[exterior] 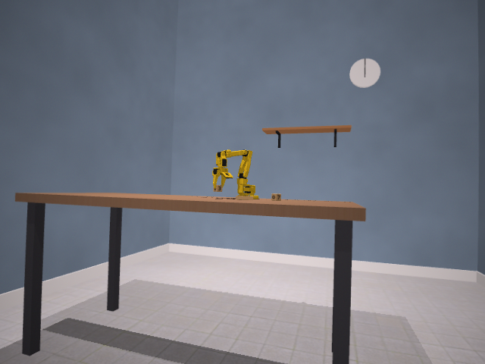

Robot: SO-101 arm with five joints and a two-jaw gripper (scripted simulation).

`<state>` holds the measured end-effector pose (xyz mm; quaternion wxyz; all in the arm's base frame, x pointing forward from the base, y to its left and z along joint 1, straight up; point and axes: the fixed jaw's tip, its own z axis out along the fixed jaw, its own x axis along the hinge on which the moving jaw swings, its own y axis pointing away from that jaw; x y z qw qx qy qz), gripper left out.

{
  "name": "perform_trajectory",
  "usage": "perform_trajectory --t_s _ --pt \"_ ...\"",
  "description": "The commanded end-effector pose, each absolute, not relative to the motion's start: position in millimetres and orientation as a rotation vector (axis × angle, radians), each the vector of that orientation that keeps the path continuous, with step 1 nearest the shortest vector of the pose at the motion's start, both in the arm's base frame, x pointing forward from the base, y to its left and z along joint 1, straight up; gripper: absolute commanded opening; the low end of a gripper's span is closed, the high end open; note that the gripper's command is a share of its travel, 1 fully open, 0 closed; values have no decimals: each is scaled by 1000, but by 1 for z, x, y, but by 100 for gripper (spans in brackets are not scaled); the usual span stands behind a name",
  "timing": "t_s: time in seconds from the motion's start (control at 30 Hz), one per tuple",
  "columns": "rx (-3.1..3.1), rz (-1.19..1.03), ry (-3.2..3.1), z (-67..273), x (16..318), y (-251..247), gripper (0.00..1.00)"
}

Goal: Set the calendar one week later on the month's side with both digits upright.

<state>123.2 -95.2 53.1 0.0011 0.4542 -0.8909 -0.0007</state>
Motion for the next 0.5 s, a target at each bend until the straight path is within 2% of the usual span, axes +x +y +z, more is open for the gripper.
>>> perform_trajectory --t_s 0.0,0.47 --pt "1457 63 -2804 56 128 -97 0" --pt "1457 63 -2804 52 128 -97 0"
